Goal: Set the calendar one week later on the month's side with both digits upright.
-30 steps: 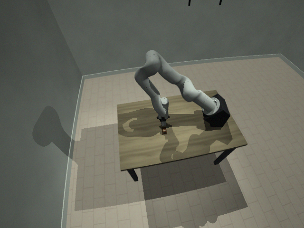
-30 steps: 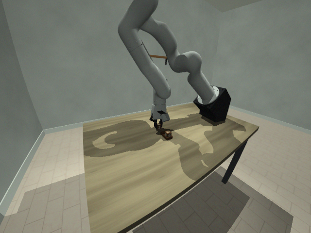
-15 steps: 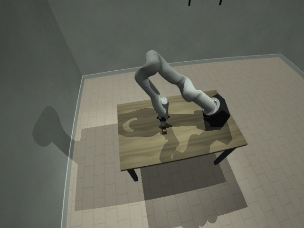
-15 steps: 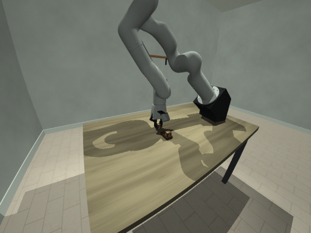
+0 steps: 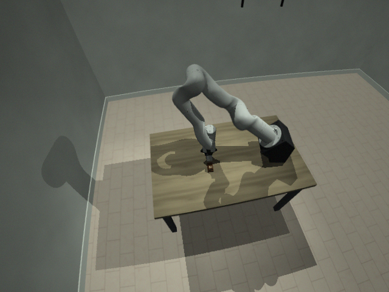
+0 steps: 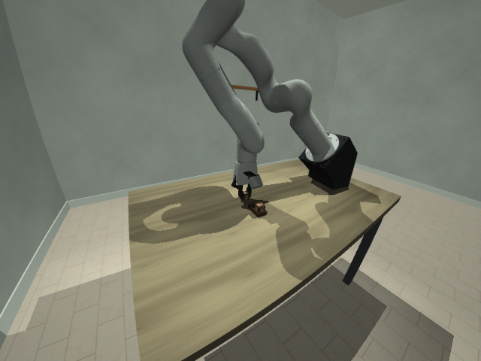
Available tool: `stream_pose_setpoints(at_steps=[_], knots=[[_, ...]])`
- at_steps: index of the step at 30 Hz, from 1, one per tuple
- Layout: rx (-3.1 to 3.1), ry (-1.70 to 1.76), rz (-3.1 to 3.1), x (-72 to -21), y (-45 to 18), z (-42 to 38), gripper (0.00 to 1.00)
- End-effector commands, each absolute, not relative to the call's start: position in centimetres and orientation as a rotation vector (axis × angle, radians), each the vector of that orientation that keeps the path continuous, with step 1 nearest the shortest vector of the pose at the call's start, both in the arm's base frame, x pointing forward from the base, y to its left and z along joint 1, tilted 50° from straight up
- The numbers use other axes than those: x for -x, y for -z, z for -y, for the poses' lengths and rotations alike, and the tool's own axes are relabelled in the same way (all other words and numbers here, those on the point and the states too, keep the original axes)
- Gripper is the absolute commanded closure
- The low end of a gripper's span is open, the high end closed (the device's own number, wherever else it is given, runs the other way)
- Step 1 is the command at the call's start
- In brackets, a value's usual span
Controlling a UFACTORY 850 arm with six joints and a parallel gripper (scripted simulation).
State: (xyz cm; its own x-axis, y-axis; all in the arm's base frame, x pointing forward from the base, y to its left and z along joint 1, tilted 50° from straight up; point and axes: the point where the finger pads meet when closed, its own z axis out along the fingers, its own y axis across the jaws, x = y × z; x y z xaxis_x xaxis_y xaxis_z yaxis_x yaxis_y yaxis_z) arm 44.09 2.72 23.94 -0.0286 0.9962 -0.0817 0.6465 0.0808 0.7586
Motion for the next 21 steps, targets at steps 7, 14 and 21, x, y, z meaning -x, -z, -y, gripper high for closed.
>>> stream_pose_setpoints(at_steps=[7, 14, 21], knots=[[-1.63, -0.722, -1.742, -44.09, -23.96, -2.72, 0.71], [-1.63, -0.722, -1.742, -44.09, -23.96, -2.72, 0.63], [-1.63, -0.722, -1.742, -44.09, -23.96, -2.72, 0.55]])
